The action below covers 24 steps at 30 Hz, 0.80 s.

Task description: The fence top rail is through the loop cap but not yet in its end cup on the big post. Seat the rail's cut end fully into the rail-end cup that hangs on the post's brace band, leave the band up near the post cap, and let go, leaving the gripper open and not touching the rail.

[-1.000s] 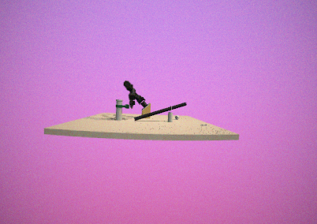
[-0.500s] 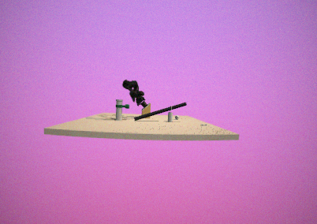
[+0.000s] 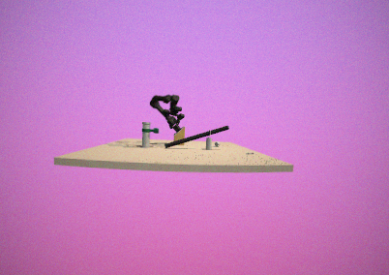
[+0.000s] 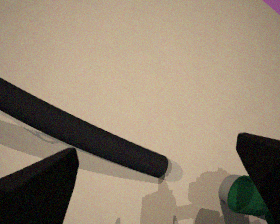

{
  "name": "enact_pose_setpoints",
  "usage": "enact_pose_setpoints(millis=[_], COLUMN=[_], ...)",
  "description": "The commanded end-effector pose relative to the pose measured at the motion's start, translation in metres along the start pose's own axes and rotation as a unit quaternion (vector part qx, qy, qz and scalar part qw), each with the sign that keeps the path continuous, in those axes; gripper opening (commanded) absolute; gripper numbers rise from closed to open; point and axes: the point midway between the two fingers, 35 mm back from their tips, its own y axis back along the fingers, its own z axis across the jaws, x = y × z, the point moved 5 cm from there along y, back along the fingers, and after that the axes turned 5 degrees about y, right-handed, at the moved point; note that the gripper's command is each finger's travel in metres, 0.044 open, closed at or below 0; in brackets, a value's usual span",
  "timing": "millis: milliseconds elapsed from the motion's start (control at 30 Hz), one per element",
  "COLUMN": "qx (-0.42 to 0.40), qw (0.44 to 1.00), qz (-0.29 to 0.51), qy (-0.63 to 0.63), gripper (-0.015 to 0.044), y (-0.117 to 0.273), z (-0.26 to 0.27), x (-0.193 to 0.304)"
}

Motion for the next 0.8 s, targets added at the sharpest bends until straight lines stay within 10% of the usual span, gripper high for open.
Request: enact_pose_setpoints(millis=[0,533,767], qx=[0.041,0.042,0.033], qw=[0.966,0.954,0.838], qz=[-0.008,-0.005,0.076], qy=[-0.254,-0.297,-0.539], gripper=[0.0440,0.0440,0.0440], y=[0.034,0.034,0.000], z=[0.030,0.033,0.040], x=[-0.025,-0.028,-0.041])
